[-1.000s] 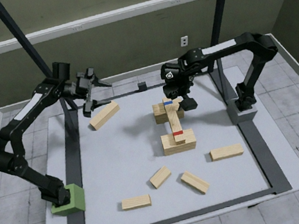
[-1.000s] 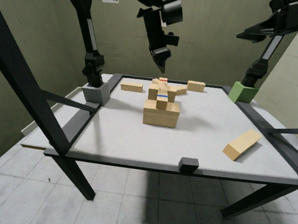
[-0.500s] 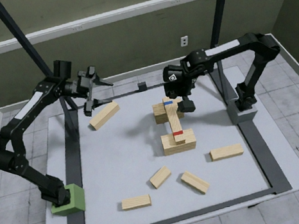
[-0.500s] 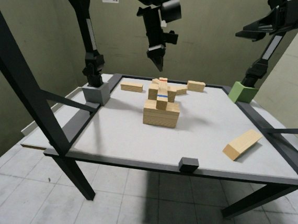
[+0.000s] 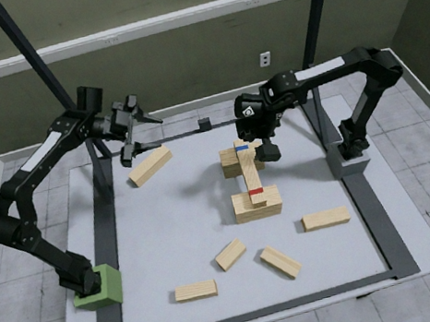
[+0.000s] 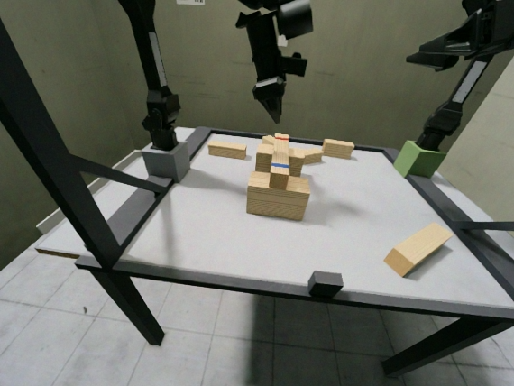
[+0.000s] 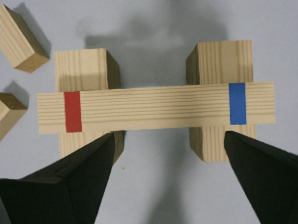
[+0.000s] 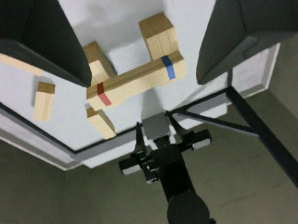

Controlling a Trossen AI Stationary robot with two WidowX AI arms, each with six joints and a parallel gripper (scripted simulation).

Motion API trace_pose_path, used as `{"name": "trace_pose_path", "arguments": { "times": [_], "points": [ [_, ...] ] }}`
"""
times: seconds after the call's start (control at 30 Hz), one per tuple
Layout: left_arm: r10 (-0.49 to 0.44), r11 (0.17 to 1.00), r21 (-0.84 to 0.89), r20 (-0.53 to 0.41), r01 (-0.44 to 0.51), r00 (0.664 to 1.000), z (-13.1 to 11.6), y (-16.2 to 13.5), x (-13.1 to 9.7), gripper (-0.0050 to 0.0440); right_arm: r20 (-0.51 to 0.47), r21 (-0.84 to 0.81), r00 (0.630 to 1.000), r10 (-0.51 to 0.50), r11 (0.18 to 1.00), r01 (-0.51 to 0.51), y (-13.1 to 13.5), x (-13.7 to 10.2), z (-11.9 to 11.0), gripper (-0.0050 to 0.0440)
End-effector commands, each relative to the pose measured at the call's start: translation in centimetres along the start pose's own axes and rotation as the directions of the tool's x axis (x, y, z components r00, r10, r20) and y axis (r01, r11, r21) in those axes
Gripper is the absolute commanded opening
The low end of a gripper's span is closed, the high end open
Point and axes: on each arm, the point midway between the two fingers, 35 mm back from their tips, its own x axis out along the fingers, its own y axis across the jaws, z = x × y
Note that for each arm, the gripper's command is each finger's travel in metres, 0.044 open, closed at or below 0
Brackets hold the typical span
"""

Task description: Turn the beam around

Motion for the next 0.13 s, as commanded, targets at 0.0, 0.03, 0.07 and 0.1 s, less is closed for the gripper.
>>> {"name": "trace_pose_path", "arguments": {
  "times": [0.0,0.03,0.07,0.1],
  "points": [
    [-0.004,1.0,0.004,0.033,0.004,0.999,0.5,-0.08,-0.89,0.032,0.012,0.041,1.0,0.014,0.999,-0.015,0.16,-0.49,1.38,0.032],
    [-0.004,1.0,0.004,0.033,0.004,0.999,0.5,-0.08,-0.89,0.032,0.012,0.041,1.0,0.014,0.999,-0.015,0.16,-0.49,1.38,0.032],
    [-0.004,1.0,0.004,0.033,0.004,0.999,0.5,-0.08,-0.89,0.032,0.012,0.041,1.0,0.014,0.999,-0.015,0.16,-0.49,1.38,0.032],
    [-0.004,1.0,0.004,0.033,0.004,0.999,0.5,-0.08,-0.89,0.032,0.012,0.041,1.0,0.014,0.999,-0.015,0.16,-0.49,1.38,0.032]
  ]
}}
